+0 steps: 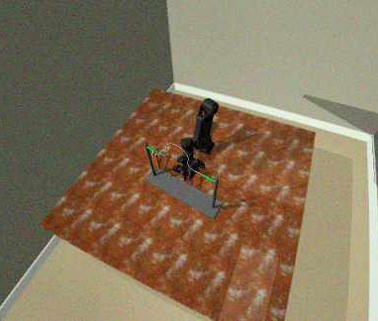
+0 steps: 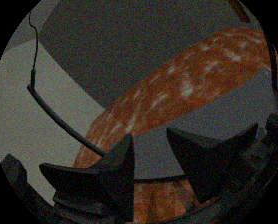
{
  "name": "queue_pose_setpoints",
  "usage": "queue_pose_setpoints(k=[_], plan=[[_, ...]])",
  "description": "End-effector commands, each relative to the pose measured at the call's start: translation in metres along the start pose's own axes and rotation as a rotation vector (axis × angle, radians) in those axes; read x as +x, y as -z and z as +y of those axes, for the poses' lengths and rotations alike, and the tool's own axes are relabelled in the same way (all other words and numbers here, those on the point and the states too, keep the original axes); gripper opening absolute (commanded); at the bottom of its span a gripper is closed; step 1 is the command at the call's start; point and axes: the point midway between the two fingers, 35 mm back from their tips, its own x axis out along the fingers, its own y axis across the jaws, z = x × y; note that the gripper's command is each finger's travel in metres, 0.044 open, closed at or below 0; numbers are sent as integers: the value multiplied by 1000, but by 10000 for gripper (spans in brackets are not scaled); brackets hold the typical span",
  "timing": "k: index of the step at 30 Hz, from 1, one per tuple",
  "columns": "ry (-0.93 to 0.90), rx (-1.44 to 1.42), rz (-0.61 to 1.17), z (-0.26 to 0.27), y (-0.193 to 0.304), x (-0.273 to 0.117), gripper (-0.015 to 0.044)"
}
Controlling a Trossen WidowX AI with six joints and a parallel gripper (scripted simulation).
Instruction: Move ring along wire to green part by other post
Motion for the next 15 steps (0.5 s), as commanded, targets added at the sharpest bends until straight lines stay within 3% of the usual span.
queue_pose_setpoints(k=[1, 15], plan=[[25, -26, -32, -15, -7, -12, 160], [146, -130, -165, -66, -31, -68, 160]])
